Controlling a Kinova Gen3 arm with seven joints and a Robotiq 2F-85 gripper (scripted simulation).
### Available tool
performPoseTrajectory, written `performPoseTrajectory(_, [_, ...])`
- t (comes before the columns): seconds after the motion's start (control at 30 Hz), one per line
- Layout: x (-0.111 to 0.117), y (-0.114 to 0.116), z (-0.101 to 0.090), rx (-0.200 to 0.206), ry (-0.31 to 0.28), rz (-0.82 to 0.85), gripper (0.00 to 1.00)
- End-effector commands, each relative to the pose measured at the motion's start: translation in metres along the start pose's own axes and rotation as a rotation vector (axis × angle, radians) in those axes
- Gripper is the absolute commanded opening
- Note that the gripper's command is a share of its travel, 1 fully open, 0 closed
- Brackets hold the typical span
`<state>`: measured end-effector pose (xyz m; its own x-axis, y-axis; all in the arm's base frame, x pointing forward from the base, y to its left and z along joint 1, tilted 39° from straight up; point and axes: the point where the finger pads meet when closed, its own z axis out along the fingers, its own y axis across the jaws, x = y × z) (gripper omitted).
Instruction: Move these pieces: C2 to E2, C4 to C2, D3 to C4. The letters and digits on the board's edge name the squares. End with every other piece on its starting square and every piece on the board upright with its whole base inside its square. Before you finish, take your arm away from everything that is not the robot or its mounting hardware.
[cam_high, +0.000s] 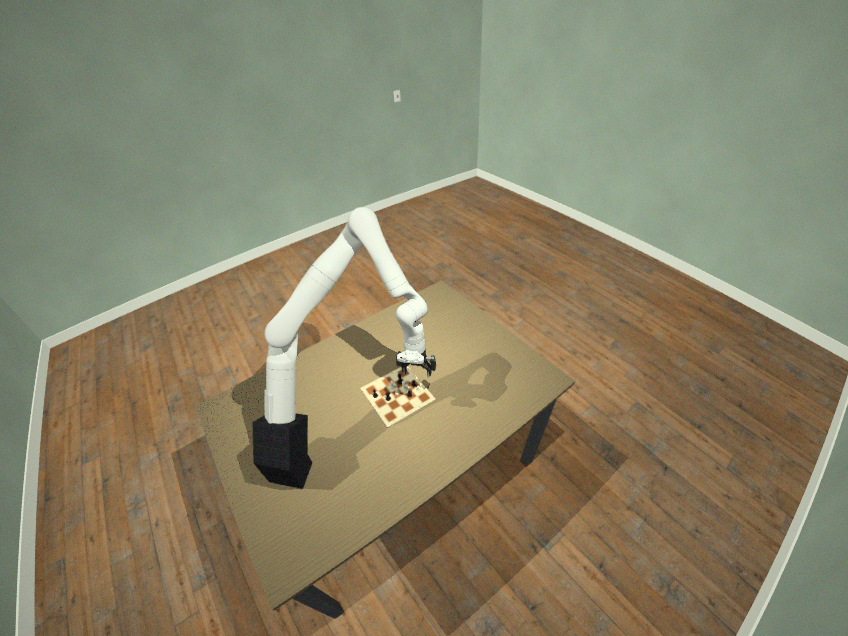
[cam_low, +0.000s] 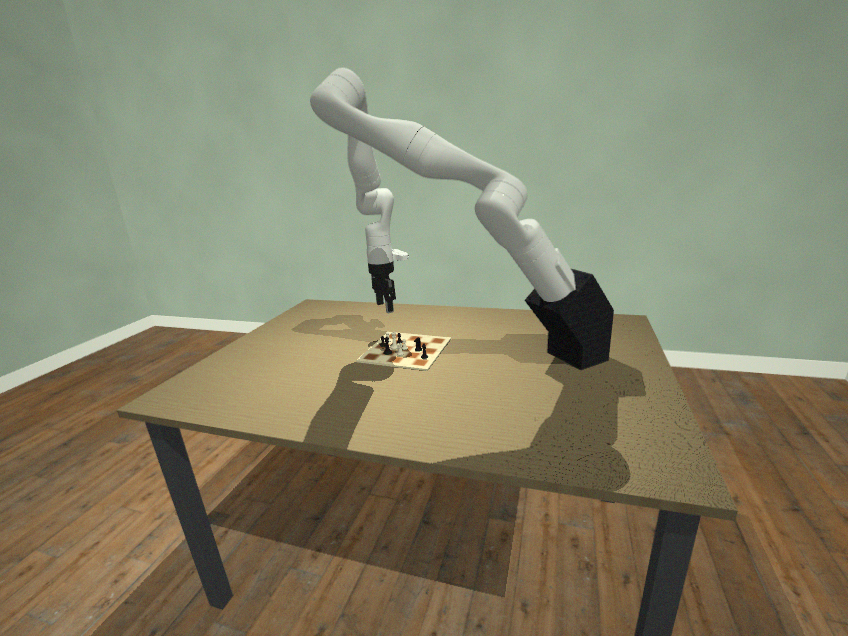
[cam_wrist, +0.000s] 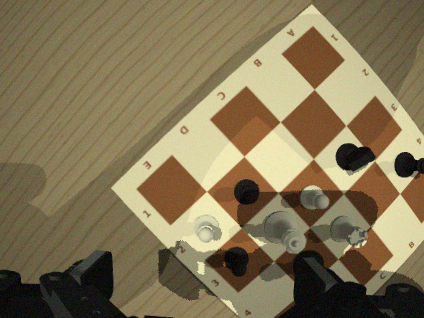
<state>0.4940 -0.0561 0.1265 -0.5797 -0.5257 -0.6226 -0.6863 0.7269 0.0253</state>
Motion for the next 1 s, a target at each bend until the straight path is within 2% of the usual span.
performPoseTrajectory(0.0, [-0.0001, -0.0006, -0.0007, 0.002, 0.000, 0.000, 1.00])
performPoseTrajectory(0.67, [0.0010, 0.0016, 0.0001, -0.001, 0.002, -0.032, 1.00])
performPoseTrajectory(0.97, [0.0048, 0.0093, 0.0027, -0.010, 0.011, -0.150, 1.00])
